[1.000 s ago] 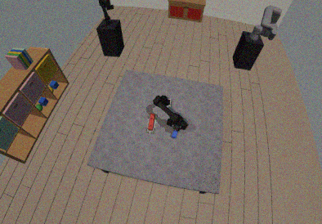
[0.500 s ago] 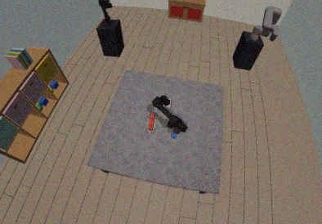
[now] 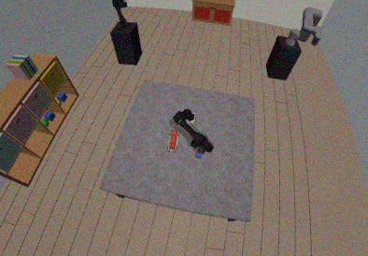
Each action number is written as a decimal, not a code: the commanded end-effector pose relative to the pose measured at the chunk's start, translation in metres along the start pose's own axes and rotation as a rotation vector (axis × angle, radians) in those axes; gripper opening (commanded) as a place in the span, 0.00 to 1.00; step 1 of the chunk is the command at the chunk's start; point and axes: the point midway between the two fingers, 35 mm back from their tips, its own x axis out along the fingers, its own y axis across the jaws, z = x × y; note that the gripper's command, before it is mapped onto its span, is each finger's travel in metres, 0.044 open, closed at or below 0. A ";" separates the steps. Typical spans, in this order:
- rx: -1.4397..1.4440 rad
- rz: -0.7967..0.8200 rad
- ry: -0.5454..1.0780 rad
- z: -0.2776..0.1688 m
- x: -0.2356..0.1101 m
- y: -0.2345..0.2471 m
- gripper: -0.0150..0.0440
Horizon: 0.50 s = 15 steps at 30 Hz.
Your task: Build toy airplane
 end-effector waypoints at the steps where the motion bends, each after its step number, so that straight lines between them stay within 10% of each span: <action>1: -0.001 -0.006 0.003 0.000 0.010 -0.002 1.00; 15: -0.001 -0.008 0.002 0.000 0.033 -0.003 1.00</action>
